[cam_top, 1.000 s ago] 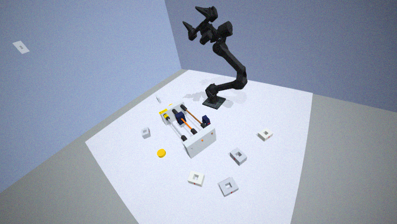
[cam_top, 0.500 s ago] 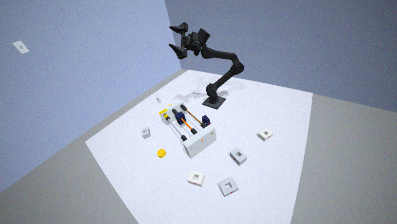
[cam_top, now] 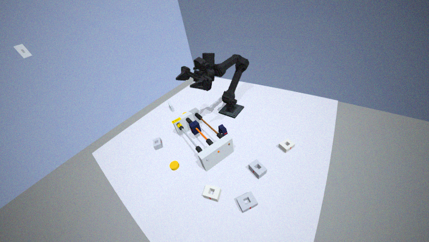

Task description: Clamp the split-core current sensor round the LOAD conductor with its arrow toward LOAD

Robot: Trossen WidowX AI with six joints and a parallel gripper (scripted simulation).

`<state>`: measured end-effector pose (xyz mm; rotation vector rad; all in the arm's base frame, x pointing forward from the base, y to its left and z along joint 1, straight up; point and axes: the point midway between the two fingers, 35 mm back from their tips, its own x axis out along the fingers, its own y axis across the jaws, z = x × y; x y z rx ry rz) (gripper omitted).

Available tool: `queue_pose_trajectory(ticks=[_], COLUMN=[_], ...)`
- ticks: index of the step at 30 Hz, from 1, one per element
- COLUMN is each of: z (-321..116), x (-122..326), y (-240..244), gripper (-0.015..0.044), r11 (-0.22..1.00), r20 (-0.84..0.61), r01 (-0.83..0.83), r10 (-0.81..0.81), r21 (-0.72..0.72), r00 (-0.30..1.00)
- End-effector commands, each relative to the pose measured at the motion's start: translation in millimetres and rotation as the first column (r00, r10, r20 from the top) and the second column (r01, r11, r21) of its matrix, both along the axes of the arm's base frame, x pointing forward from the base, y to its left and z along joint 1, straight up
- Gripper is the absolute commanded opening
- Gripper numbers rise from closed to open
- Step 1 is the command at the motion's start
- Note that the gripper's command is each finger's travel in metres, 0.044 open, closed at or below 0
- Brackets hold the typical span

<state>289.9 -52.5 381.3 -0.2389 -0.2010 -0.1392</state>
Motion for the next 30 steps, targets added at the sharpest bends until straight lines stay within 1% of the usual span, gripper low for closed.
queue_pose_trajectory(ticks=[1, 3, 12, 14, 17, 22, 30], z=[-51, -58, -59, -67, -85, -118, -144], x=[24, 26, 27, 37, 52, 54, 35], y=[45, 53, 51, 37, 2, -58, -106], gripper=[0.044, 0.044, 0.044, 0.044, 0.044, 0.044, 0.044], r11=[0.97, 0.962, 0.963, 0.966, 0.959, 0.905, 0.815], r20=[-0.116, -0.132, -0.142, -0.225, -0.411, -0.682, -0.857], r01=[-0.113, -0.125, -0.117, -0.056, 0.09, 0.33, 0.523], r10=[0.14, 0.16, 0.155, 0.115, 0.029, -0.062, -0.065], r21=[0.214, 0.242, 0.243, 0.253, 0.268, 0.27, 0.249], r00=[0.983, 0.978, 0.978, 0.968, 0.911, 0.729, 0.511])
